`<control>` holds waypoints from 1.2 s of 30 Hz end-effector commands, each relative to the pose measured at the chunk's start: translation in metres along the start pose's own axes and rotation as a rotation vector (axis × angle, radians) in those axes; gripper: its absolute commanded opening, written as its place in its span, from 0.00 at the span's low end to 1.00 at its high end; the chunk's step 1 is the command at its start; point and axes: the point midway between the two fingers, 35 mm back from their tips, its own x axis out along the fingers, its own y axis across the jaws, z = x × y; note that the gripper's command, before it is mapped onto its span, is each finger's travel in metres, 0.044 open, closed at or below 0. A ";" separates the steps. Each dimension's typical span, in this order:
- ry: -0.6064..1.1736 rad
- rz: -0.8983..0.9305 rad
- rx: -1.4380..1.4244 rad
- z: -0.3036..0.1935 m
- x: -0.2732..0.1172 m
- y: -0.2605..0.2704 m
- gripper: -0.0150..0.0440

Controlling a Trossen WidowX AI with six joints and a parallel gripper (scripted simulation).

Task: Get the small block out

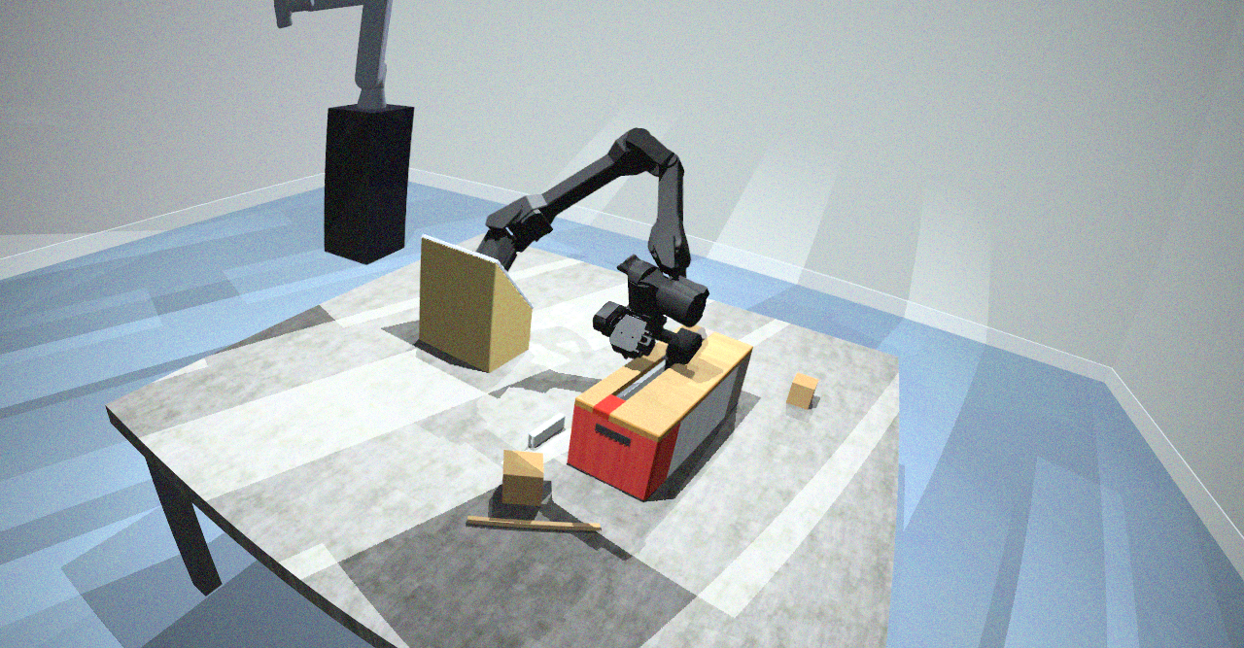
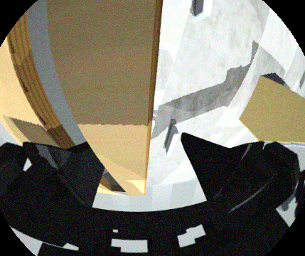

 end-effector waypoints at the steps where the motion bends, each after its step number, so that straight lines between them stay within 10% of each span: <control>1: 0.003 -0.003 0.002 -0.005 0.002 0.000 0.93; 36: 0.006 -0.003 0.002 -0.061 0.022 0.000 0.93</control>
